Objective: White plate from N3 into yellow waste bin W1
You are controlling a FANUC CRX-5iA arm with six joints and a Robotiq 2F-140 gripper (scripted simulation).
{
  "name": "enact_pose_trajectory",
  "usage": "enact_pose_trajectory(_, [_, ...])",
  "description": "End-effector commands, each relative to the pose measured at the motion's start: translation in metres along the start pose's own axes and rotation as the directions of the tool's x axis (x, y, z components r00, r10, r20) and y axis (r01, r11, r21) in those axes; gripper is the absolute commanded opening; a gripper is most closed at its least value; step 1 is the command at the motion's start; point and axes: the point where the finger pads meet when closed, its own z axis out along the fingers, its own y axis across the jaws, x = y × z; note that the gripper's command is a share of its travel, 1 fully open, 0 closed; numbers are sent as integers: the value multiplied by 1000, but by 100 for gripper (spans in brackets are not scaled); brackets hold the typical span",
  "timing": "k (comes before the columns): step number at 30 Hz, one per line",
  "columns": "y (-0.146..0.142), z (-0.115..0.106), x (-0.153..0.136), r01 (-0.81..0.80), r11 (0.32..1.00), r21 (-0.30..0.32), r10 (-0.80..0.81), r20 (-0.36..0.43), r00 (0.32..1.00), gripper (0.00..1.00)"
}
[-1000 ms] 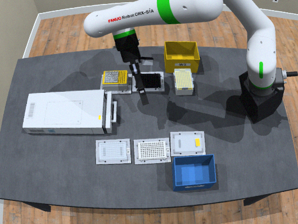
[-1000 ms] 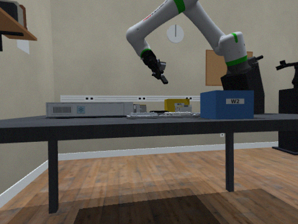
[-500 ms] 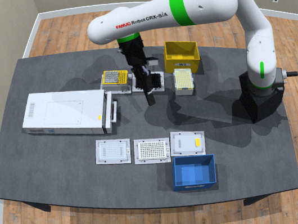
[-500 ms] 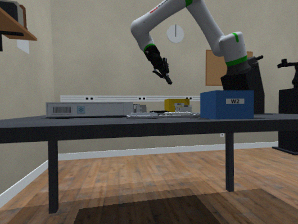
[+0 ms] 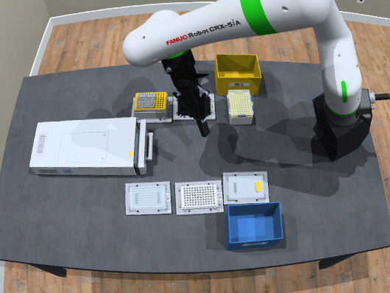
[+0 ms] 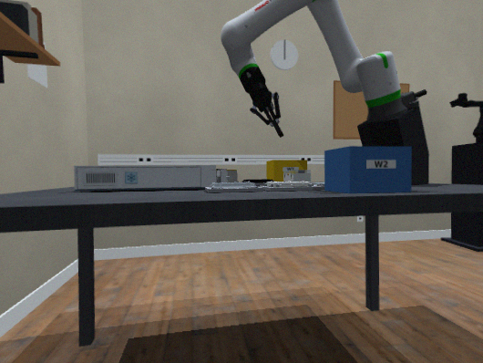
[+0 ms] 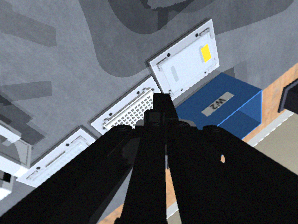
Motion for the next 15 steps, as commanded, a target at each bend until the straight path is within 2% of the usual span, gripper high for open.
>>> enact_pose_trajectory(1, [6, -1, 5, 159, 987, 33, -158, -39, 987, 10])
enact_pose_trajectory(7, [9, -2, 9, 284, 958, 44, -280, -78, 957, 10])
enact_pose_trajectory(15, [14, -4, 16, 515, 856, 44, -503, -156, 850, 10])
